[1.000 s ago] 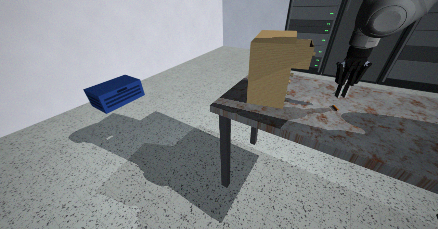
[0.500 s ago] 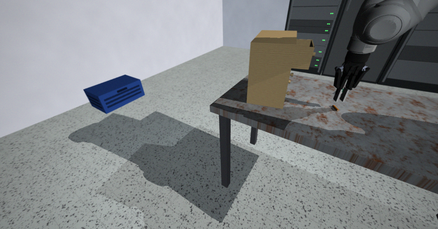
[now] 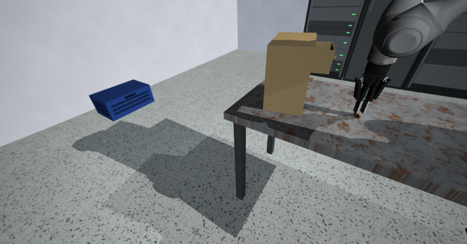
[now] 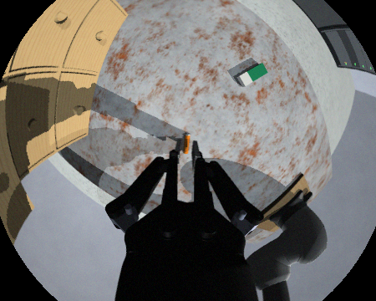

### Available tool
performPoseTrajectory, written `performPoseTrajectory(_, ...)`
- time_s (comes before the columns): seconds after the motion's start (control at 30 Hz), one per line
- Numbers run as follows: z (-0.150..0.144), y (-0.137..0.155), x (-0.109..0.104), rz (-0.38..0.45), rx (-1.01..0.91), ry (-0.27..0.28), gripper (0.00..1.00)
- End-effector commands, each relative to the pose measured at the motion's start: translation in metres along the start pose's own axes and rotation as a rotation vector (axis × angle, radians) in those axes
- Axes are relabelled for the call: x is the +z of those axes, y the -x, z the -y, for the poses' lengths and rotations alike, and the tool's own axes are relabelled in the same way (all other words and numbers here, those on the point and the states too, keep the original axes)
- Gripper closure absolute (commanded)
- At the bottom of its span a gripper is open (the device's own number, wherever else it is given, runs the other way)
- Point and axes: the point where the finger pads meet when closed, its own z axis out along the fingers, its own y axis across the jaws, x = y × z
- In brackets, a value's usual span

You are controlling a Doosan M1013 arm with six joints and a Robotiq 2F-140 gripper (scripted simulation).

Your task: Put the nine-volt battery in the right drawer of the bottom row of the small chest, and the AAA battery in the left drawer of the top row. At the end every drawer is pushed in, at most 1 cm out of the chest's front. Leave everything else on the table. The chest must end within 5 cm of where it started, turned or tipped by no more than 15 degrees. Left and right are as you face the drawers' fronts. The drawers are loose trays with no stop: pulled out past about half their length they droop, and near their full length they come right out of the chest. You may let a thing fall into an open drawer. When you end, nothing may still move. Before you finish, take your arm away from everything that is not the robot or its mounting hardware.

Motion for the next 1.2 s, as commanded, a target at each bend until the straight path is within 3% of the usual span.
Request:
performPoseTrajectory(0.0,0.0001,0.0,0.0024,0.0,0.0,0.0,0.85)
performPoseTrajectory(0.93,0.0001,0.0,0.0032,0.0,0.0,0.0,0.85)
performPoseTrajectory(1.17,0.0001,0.0,0.0116,0.0,0.0,0.0,0.85)
